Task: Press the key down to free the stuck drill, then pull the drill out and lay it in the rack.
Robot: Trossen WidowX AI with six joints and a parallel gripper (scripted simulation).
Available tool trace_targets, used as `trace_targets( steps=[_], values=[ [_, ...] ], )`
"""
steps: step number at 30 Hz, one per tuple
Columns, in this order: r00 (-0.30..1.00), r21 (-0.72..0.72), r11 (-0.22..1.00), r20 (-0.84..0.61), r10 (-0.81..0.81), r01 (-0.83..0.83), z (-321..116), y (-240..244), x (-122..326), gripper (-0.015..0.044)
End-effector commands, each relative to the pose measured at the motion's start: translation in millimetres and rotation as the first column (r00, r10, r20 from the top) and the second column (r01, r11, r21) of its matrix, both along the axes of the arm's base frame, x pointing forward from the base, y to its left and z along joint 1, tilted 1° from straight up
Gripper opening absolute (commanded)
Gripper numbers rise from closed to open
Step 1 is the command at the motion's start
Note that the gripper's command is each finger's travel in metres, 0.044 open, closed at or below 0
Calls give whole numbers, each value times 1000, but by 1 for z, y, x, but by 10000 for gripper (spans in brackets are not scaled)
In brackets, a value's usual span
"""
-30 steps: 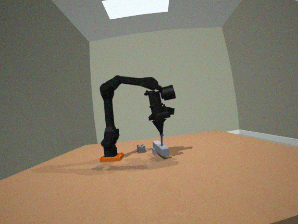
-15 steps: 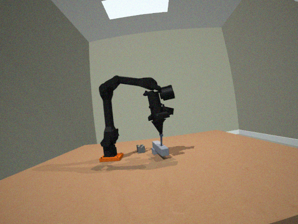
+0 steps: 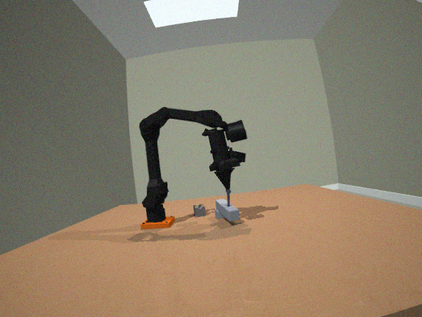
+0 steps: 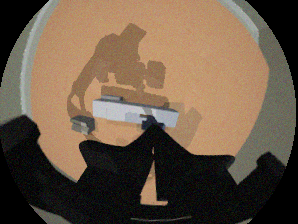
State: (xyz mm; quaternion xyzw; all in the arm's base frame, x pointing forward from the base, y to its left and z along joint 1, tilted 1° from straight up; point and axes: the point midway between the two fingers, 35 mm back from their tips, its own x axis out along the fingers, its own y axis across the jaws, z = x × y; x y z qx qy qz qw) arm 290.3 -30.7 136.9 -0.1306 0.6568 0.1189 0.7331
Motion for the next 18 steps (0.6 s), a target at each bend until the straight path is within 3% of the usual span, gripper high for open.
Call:
trace_targets(
  steps=[1, 18],
  values=[
    [998, -5, 1000, -64, -5, 4, -25, -4, -4, 0],
    [998, -5, 1000, -64, -5, 4, -27, -4, -4, 0]
  ],
)
